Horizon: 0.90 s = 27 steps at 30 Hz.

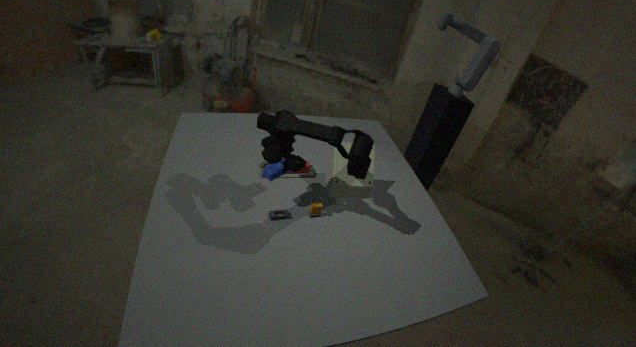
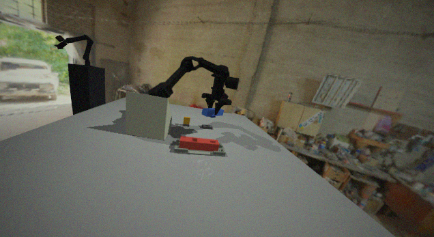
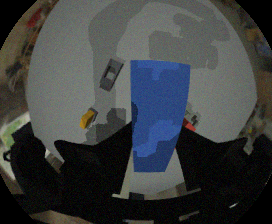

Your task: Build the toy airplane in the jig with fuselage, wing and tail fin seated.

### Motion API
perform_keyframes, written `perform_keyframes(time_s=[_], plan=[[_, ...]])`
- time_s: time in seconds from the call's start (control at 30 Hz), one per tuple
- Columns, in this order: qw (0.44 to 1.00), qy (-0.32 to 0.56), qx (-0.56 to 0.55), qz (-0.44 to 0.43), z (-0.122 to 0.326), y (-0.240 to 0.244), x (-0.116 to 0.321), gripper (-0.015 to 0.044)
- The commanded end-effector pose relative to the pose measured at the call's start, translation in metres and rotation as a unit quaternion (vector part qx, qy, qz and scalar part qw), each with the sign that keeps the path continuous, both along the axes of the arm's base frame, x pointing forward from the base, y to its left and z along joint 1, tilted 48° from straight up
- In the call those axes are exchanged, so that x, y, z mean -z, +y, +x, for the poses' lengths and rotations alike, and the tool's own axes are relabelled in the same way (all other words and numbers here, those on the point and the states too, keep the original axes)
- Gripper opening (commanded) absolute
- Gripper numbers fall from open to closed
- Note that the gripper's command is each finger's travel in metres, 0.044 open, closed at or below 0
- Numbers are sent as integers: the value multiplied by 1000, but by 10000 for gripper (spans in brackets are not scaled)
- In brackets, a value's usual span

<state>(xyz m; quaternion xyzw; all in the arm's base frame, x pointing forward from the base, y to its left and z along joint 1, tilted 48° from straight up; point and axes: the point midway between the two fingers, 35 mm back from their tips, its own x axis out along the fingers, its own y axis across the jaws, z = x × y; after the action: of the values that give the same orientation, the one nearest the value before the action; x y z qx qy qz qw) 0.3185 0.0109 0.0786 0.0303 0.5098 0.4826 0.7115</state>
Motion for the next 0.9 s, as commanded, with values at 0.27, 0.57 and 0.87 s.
perform_keyframes(time_s=[0.27, 0.57, 0.87], plan=[[996, -60, -65, -4, -9, -23, 35, 0], [987, -113, -118, -5, -17, -39, 59, 0], [971, -168, -172, -4, -28, -53, 82, 0]])
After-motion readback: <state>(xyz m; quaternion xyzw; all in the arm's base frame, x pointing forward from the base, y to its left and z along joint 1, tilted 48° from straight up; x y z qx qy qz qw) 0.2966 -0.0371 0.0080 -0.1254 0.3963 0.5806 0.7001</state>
